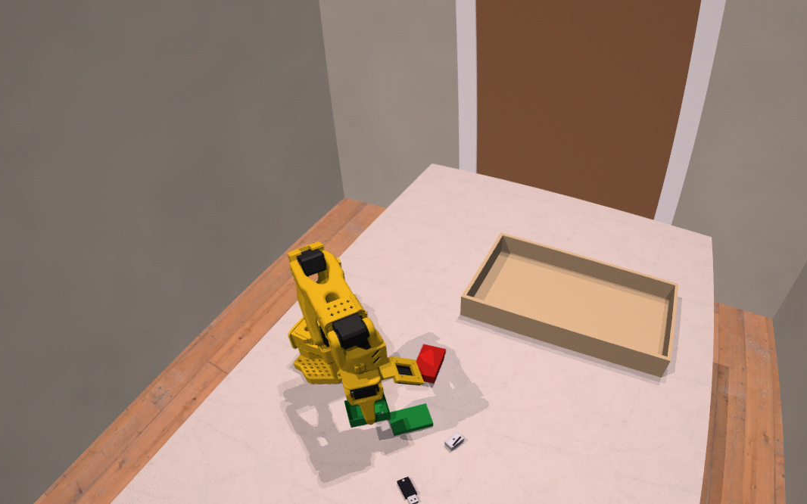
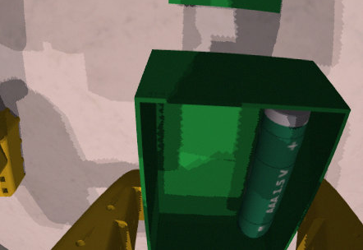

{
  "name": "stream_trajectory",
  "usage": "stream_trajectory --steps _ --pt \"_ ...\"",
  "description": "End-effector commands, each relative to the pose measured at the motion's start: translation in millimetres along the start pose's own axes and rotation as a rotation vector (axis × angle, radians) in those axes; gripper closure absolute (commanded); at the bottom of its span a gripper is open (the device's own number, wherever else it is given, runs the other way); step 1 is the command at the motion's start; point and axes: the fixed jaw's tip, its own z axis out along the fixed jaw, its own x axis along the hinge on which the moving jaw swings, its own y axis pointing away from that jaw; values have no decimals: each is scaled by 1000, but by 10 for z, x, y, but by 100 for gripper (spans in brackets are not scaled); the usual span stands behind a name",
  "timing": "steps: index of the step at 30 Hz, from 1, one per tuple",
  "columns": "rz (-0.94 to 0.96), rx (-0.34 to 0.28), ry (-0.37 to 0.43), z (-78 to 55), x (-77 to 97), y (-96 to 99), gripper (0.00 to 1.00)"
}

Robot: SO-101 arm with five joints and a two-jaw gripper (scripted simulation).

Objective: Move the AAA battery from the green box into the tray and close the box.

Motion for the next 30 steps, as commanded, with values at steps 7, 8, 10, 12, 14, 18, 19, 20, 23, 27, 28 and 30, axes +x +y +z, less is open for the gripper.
stream_trajectory --steps 7,8,10,12,14,18,19,20,23,27,28,30 --pt "-4 46 -11 -74 -388 -36 80" --pt "-5 46 -11 -76 -438 -25 80" --pt "-5 46 -11 -79 -542 4 80" --pt "-6 46 -11 -80 -595 22 80" --pt "-6 46 -11 -81 -650 43 80" --pt "-7 46 -11 -82 -873 153 80" --pt "-8 46 -11 -82 -928 188 80" --pt "-8 46 -11 -81 -983 225 80" --pt "-9 46 -11 -76 -1139 351 80" --pt "-11 46 -11 -66 -1322 546 80" --pt "-11 46 -11 -63 -1363 598 80" --pt "-11 46 -11 -63 -1363 598 80"
